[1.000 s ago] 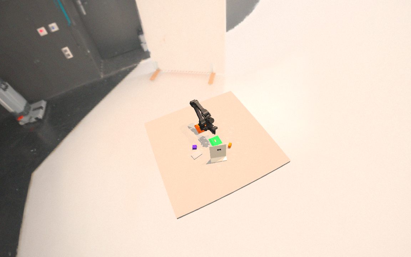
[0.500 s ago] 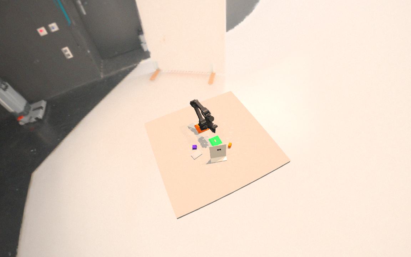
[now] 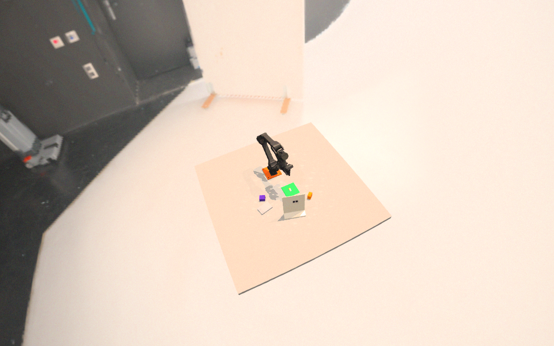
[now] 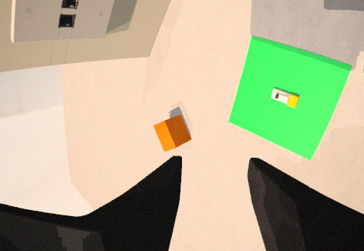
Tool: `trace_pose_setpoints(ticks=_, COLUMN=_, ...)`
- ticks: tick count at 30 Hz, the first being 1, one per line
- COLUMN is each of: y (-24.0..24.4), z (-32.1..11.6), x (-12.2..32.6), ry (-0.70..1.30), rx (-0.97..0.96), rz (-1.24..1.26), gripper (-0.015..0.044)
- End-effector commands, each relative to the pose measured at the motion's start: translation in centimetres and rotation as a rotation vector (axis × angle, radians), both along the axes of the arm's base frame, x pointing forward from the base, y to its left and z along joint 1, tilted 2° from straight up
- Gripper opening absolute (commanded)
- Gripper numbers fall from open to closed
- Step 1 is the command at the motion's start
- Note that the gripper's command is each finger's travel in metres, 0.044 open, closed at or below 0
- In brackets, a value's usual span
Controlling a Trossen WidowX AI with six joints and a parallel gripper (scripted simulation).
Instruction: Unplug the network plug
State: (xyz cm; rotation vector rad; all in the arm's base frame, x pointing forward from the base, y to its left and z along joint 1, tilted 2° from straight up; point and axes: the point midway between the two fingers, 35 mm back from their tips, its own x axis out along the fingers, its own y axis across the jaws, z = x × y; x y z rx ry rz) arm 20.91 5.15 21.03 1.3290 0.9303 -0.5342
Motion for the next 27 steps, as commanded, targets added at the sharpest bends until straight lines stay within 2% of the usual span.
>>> trace_pose_setpoints(ticks=1, y=0.1, z=1.4, x=0.1, ry=0.000, rx=0.002, rz=0.008, gripper=0.0156)
trace_pose_setpoints(ticks=12, y=0.0, z=3.9, x=-0.2, ry=-0.002, rx=0.003, rz=0.010, gripper=0.0156)
trace_pose_setpoints(ticks=23, y=0.0, z=3.9, x=-0.2, ry=-0.002, rx=0.003, rz=0.010, gripper=0.0440)
trace_pose_setpoints(ticks=27, y=0.0, z=3.9, x=-0.2, ry=-0.002, rx=0.003, rz=0.010, gripper=0.0440)
